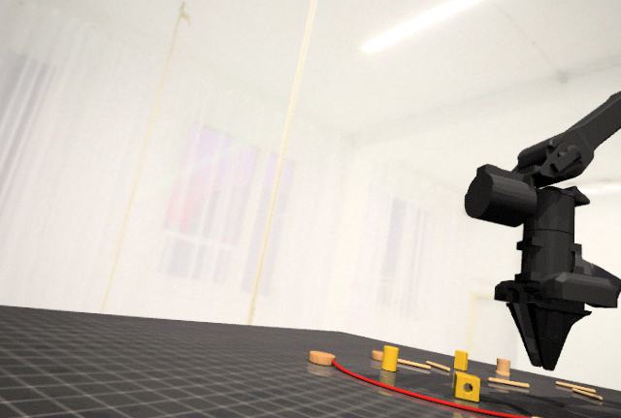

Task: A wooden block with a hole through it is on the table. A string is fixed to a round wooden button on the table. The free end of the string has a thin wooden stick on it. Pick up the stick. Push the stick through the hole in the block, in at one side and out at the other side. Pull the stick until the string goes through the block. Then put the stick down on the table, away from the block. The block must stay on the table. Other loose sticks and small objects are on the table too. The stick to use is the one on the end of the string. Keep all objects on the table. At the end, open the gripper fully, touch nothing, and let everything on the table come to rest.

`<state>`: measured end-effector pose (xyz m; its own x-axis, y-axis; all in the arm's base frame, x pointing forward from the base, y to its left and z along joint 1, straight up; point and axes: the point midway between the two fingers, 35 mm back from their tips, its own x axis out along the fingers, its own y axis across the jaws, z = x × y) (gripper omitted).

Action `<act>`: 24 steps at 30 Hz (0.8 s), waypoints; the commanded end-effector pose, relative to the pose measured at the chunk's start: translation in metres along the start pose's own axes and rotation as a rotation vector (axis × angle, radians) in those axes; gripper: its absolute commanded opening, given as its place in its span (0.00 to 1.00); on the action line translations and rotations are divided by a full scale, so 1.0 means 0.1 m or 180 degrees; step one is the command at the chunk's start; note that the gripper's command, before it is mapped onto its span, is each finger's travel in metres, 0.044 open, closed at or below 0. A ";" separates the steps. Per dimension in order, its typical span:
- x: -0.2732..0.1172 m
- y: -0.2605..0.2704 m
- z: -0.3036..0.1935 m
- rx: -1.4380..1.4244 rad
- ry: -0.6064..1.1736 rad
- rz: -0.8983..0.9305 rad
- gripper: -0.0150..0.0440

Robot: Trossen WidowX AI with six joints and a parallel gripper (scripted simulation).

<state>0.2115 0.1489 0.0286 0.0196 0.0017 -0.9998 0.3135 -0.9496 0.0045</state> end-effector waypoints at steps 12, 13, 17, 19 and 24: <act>0.14 -0.01 -0.02 -0.0021 0.0009 -0.0012 0.46; 0.15 -0.01 -0.02 -0.0021 0.0009 -0.0012 0.46; 0.22 -0.01 -0.02 -0.0021 0.0009 -0.0012 0.46; 0.25 -0.01 -0.02 -0.0021 0.0009 -0.0012 0.46; 0.34 -0.01 -0.02 -0.0021 0.0008 -0.0012 0.46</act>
<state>0.2145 0.1510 0.0014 0.0264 0.0065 -0.9996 0.3143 -0.9493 0.0021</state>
